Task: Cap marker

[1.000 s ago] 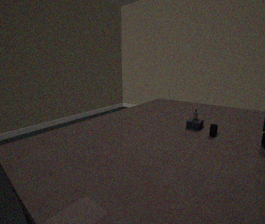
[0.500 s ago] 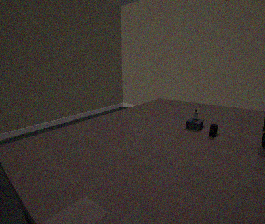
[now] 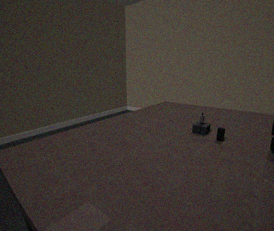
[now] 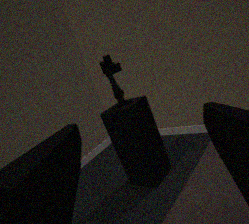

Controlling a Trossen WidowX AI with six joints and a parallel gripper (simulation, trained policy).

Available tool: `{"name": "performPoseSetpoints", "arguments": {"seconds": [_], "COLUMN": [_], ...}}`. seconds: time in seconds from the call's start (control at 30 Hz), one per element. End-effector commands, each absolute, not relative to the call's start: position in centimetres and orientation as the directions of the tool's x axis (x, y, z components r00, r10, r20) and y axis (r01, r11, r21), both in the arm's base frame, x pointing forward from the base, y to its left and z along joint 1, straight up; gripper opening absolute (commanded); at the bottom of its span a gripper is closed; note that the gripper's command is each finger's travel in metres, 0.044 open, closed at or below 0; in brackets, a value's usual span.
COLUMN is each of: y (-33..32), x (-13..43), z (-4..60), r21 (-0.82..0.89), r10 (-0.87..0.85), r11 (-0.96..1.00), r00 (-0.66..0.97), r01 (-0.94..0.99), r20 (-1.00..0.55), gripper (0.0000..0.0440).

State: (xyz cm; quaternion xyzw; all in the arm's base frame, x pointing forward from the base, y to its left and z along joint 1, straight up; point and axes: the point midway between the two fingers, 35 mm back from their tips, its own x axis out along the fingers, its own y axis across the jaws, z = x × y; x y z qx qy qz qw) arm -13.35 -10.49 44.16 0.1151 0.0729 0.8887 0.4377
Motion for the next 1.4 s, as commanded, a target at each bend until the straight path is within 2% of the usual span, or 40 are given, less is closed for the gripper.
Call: {"name": "performPoseSetpoints", "arguments": {"seconds": [0.0, 1.37], "y": [-8.6, 4.1], "x": [-13.2, -10.2], "z": [43.9, 40.4], "r21": [0.259, 0.366], "r10": [0.806, 0.833], "r11": [-0.585, -0.357], "r00": [-0.585, -0.470], "r01": [-0.768, -0.859], "r20": [0.087, -0.291], "gripper": [0.0297, 0.0314]}}
